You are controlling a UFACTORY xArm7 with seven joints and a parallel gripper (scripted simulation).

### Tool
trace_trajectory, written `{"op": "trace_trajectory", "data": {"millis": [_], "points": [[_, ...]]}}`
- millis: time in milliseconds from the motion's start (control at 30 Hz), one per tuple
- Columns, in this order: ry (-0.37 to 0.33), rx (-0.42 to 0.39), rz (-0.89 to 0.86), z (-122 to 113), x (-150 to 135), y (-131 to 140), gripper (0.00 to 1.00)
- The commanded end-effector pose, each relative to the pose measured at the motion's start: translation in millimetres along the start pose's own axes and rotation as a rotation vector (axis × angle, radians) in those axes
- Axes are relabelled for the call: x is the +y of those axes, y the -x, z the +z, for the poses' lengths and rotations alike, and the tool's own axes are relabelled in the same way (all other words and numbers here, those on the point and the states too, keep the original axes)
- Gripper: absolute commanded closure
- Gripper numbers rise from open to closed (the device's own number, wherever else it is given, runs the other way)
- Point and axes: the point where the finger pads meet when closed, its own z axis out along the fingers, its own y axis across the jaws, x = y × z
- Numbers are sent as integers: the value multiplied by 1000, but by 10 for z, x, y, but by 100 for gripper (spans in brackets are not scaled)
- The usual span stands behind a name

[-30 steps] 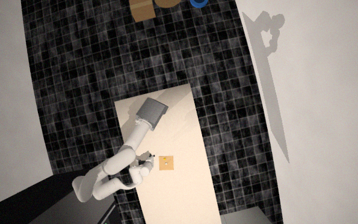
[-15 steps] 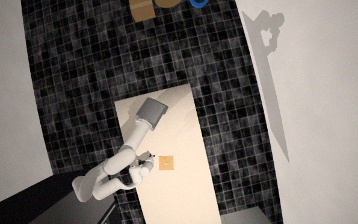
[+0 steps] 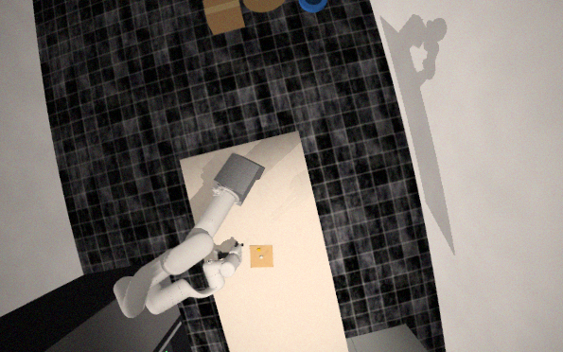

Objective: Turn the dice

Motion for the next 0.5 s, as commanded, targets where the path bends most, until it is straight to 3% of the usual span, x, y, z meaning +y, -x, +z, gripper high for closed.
{"op": "trace_trajectory", "data": {"millis": [0, 467], "points": [[-1, -1, -1, 1, -1, 5, 69], [-1, -1, 0, 83, 0, 6, 69]]}}
